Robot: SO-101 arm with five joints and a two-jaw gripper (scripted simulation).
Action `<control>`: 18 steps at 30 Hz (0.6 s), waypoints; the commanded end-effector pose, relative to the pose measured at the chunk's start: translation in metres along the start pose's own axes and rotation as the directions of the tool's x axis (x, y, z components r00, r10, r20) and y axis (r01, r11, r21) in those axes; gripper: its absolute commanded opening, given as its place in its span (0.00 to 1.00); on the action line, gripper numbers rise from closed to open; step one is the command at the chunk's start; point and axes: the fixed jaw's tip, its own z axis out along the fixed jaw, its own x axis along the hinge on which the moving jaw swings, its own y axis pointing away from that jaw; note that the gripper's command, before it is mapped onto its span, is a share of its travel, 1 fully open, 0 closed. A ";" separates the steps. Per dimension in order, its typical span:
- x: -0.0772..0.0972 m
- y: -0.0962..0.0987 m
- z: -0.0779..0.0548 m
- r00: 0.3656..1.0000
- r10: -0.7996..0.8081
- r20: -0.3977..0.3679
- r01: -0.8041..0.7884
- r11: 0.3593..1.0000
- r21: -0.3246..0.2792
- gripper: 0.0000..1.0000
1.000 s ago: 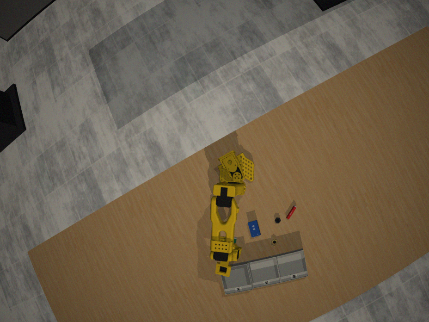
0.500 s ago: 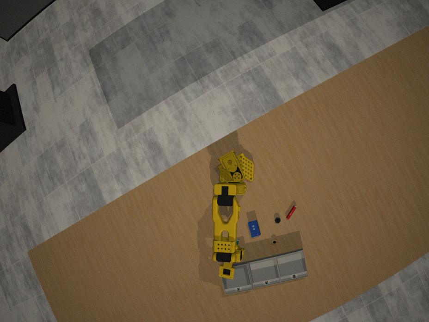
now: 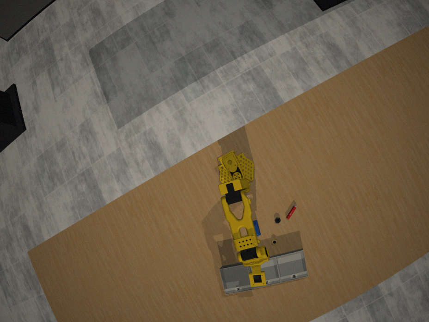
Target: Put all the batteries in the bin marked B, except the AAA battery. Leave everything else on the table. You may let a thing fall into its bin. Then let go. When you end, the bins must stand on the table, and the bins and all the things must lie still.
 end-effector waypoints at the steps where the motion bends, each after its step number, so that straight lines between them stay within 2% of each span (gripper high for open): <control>1: -0.014 0.010 -0.009 0.994 -0.047 0.094 0.049 0.999 -0.021 0.00; 3: -0.014 0.010 -0.009 0.994 -0.047 0.094 0.049 0.999 -0.021 0.00; 5: -0.021 0.020 -0.007 0.987 -0.096 0.129 0.101 0.994 -0.032 0.00; 13: -0.045 0.080 -0.002 0.888 -0.327 0.324 0.366 0.929 -0.064 0.00; 18: -0.047 0.087 -0.002 0.872 -0.348 0.345 0.392 0.918 -0.065 0.00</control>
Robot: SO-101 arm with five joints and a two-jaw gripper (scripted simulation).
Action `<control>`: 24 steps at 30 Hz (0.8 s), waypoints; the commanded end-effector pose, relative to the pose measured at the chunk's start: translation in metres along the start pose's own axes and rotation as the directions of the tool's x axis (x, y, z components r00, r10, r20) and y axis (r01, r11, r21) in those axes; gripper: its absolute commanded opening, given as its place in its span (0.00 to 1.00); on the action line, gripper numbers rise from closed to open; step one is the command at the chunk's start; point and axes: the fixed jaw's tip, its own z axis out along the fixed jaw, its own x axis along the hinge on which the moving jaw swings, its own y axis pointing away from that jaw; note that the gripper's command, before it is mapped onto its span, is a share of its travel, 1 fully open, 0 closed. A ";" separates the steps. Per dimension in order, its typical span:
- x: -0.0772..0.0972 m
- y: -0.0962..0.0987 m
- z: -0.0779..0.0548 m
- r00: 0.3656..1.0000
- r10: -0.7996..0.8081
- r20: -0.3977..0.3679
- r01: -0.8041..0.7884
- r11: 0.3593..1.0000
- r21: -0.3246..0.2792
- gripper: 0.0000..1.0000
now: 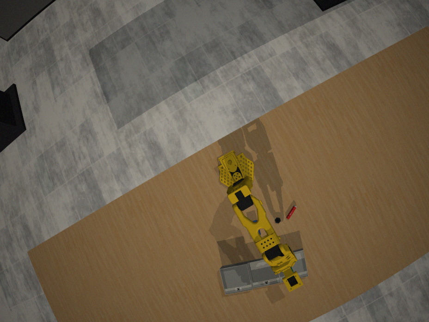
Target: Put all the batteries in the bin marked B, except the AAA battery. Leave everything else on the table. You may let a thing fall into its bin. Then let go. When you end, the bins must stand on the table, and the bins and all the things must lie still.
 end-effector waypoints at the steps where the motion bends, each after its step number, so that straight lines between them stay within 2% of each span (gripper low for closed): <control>1: -0.018 0.004 -0.009 0.996 -0.027 0.088 0.027 1.000 -0.008 0.00; 10: -0.018 0.004 -0.009 0.996 -0.027 0.088 0.027 1.000 -0.008 0.00; 11: -0.021 0.012 -0.006 0.993 -0.063 0.095 0.065 0.998 -0.017 0.00; 24: -0.021 0.012 -0.006 0.993 -0.063 0.095 0.065 0.998 -0.017 0.01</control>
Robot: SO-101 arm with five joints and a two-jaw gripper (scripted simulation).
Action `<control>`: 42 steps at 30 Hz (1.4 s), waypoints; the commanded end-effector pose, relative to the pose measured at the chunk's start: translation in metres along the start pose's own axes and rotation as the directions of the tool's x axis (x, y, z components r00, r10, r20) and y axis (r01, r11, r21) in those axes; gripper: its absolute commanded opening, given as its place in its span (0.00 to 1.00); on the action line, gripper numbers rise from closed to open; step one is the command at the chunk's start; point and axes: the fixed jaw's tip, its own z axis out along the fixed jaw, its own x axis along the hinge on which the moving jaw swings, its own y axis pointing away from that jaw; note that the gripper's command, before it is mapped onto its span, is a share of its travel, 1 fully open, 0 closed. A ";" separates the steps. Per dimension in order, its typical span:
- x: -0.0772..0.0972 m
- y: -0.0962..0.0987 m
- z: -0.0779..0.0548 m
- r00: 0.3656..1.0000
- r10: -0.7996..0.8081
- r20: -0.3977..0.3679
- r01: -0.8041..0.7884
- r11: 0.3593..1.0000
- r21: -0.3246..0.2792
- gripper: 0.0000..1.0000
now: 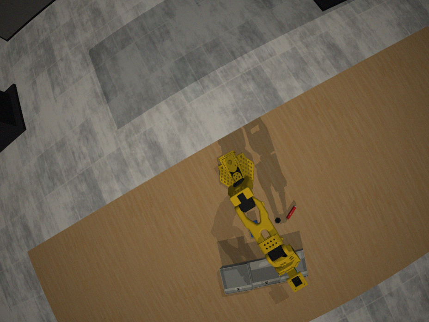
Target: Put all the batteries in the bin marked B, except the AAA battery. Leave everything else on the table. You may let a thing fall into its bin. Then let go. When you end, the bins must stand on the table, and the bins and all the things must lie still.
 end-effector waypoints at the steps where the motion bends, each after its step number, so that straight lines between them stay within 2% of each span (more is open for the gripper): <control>1: -0.015 0.004 -0.010 0.997 -0.019 0.076 0.020 1.000 -0.006 0.03; 7: -0.015 0.004 -0.010 0.997 -0.019 0.076 0.020 1.000 -0.006 0.20; 10: -0.015 0.004 -0.010 0.997 -0.019 0.076 0.020 1.000 -0.006 0.25; 19: -0.015 0.004 -0.014 0.997 -0.019 0.076 0.020 1.000 -0.006 0.25; 27: -0.018 0.003 -0.045 0.997 -0.019 0.076 0.020 1.000 -0.006 0.25; 29: -0.018 0.003 -0.045 0.997 -0.019 0.076 0.020 1.000 -0.006 0.25; 33: -0.017 0.003 -0.056 0.997 -0.019 0.076 0.020 1.000 -0.006 0.25; 39: -0.016 0.003 -0.059 0.997 -0.017 0.071 0.017 1.000 -0.005 0.25; 42: -0.003 -0.002 -0.056 1.000 0.010 0.014 -0.010 1.000 0.003 0.26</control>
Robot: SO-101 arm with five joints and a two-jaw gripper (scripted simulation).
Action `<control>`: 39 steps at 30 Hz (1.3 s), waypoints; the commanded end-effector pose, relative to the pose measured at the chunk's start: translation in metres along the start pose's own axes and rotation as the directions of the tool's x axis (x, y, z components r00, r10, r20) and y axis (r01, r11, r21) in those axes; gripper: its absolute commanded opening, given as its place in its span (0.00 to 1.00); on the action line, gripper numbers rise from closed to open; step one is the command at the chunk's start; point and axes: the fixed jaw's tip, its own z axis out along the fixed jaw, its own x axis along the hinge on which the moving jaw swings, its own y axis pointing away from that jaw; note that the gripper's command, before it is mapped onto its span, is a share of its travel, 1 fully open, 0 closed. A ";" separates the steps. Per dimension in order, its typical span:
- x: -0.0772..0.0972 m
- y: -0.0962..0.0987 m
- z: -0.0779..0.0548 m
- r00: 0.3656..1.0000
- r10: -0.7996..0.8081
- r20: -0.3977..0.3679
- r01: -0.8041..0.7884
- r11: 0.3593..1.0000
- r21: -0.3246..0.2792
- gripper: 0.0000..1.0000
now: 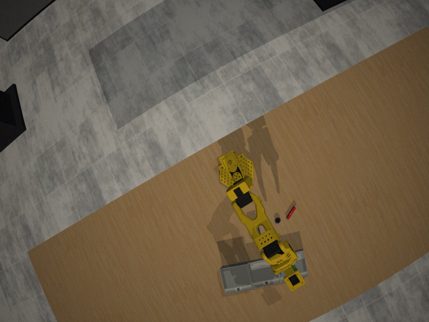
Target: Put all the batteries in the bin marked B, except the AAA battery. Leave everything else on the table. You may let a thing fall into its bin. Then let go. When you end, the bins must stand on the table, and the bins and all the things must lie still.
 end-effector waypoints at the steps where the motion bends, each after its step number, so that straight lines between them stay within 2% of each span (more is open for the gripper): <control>1: 0.010 -0.005 -0.012 1.000 0.027 -0.011 -0.027 1.000 0.009 0.26; 2: 0.021 -0.009 -0.011 0.998 0.047 -0.052 -0.047 0.999 0.016 0.27; 4: 0.021 -0.009 -0.011 0.998 0.047 -0.052 -0.047 0.999 0.016 0.27; 10: 0.100 -0.025 -0.006 0.925 0.198 -0.326 -0.180 0.980 0.085 0.29; 13: 0.123 -0.027 -0.007 0.886 0.240 -0.396 -0.214 0.971 0.109 0.30; 15: 0.128 -0.027 -0.007 0.878 0.248 -0.409 -0.221 0.969 0.113 0.30; 27: 0.128 -0.027 -0.007 0.878 0.248 -0.409 -0.221 0.969 0.114 0.30; 28: 0.135 -0.030 -0.008 0.861 0.286 -0.422 -0.253 0.958 0.133 0.30; 39: 0.135 -0.030 -0.008 0.861 0.286 -0.422 -0.253 0.958 0.133 0.30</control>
